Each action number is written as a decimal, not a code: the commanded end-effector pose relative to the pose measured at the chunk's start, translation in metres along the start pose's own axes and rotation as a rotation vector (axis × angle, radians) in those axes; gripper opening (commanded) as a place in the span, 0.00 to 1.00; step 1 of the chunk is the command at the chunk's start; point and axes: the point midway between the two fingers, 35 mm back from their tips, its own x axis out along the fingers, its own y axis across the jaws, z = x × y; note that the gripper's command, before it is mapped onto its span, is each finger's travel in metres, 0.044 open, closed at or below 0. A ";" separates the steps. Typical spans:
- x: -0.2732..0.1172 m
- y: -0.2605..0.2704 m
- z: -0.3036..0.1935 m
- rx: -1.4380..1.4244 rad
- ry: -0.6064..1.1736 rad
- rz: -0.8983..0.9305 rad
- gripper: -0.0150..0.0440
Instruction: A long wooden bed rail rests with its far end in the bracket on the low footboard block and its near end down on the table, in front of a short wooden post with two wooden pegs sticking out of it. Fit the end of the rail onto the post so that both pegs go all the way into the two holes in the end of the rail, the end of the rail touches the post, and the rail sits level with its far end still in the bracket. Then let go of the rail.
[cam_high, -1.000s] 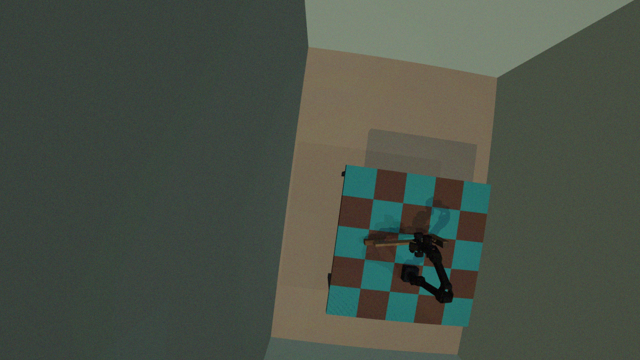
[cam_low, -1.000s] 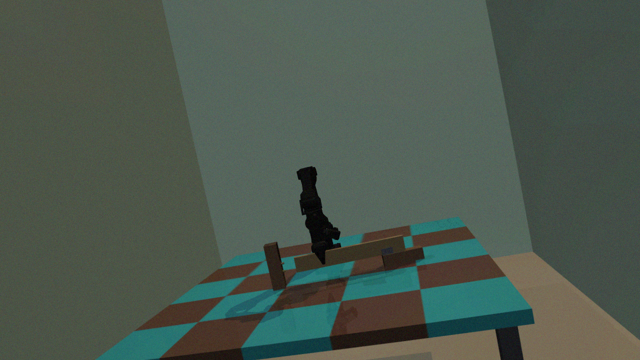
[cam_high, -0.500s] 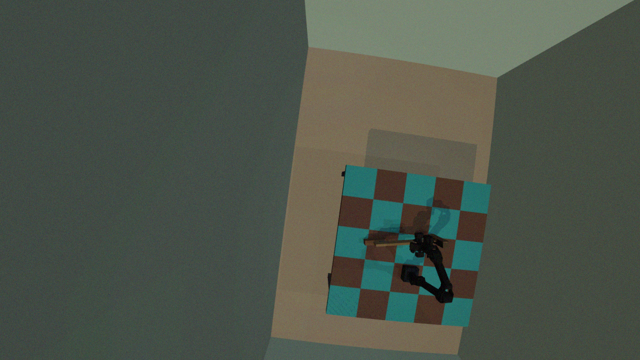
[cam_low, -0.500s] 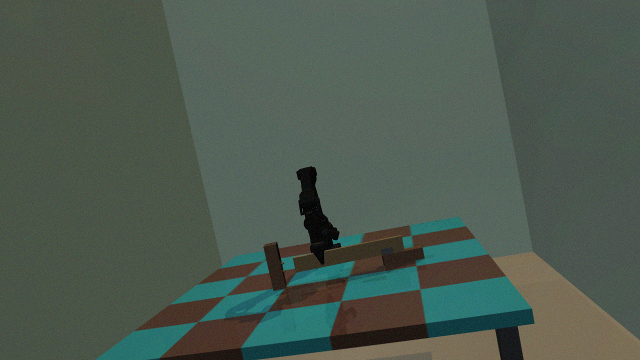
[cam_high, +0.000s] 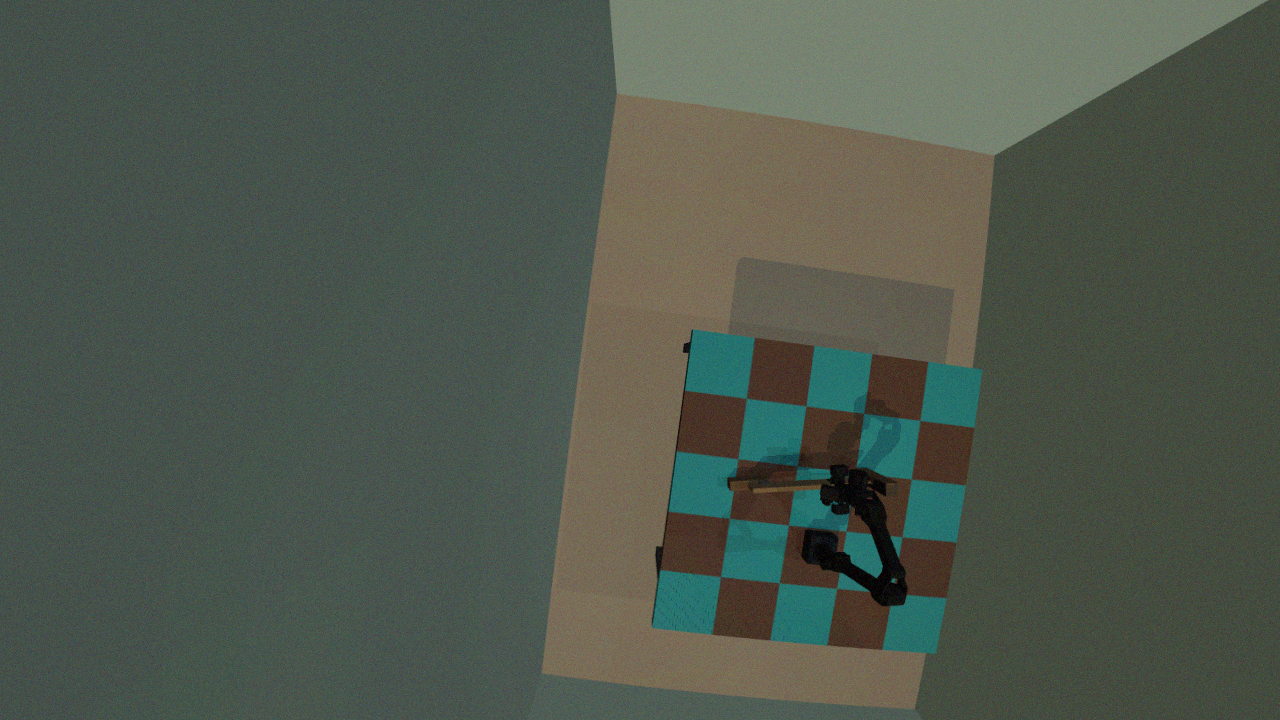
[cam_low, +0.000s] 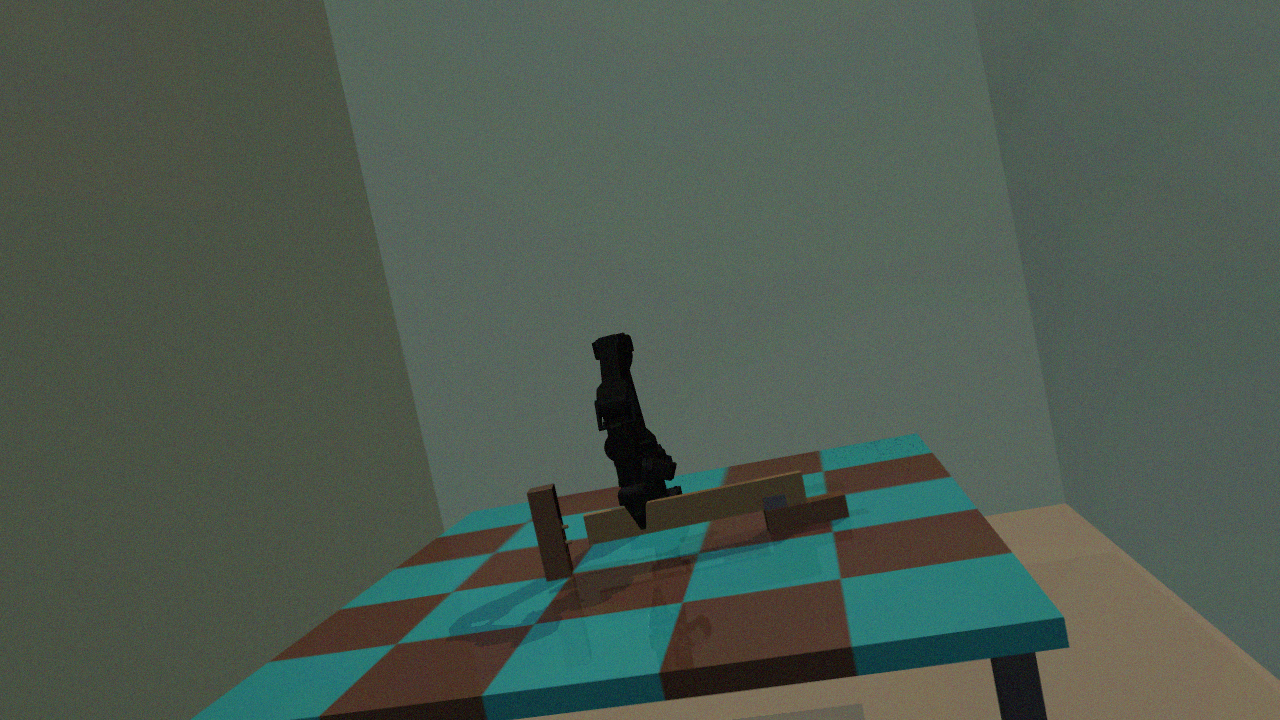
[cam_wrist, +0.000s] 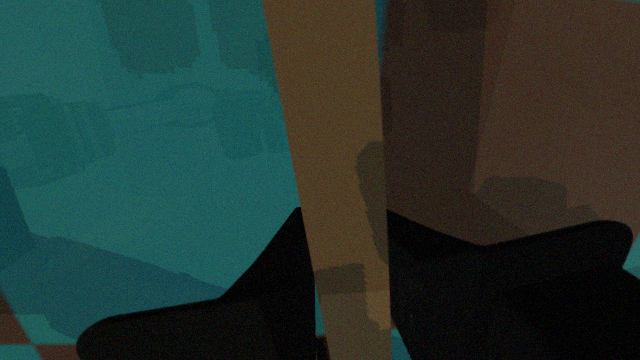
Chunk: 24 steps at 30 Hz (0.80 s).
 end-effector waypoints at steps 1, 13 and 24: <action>-0.003 -0.003 -0.001 -0.004 0.000 -0.010 0.25; -0.001 -0.004 -0.005 -0.004 0.000 -0.010 0.25; -0.002 -0.004 -0.008 -0.004 0.001 -0.011 0.25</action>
